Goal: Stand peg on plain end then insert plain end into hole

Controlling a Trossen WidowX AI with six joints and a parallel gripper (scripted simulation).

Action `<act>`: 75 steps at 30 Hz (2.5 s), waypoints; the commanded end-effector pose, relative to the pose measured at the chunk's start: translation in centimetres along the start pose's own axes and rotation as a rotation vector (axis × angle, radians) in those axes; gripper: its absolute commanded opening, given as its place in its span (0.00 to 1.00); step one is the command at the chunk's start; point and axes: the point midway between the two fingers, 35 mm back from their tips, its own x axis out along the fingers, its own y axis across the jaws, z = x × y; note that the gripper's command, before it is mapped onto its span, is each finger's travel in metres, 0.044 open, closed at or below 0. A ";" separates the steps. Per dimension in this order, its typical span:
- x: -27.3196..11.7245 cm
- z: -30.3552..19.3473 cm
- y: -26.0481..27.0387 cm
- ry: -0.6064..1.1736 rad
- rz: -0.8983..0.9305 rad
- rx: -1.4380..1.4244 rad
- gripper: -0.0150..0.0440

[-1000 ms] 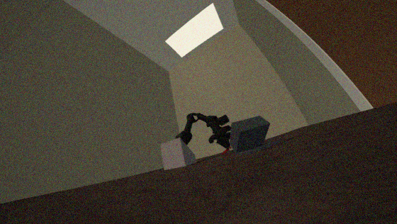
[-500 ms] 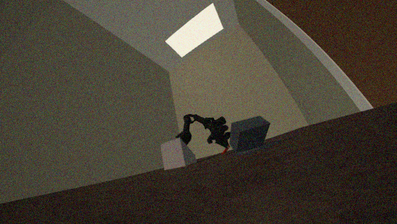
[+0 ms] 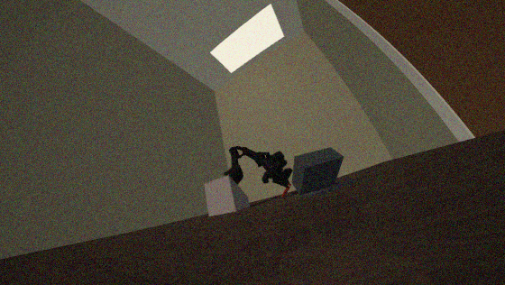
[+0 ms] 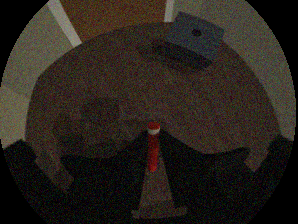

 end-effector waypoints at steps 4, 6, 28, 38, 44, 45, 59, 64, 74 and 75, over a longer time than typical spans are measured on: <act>-0.4 -0.2 0.0 -0.065 0.000 0.007 0.34; -0.5 -0.2 0.0 -0.083 0.000 0.007 0.34; -1.7 -1.2 0.0 -0.273 0.000 0.010 0.34; -2.2 -1.7 0.0 -0.359 -0.001 0.011 0.34; -2.4 -2.0 -0.1 -0.410 -0.001 0.012 0.34; -2.5 -2.0 -0.1 -0.419 -0.001 0.012 0.34; -3.0 -2.8 -0.1 -0.539 -0.002 0.014 0.34; -3.2 -3.1 -0.1 -0.582 -0.002 0.015 0.34; -3.5 -3.7 -0.1 -0.669 -0.004 0.016 0.34; -3.5 -3.8 -0.1 -0.677 -0.004 0.016 0.34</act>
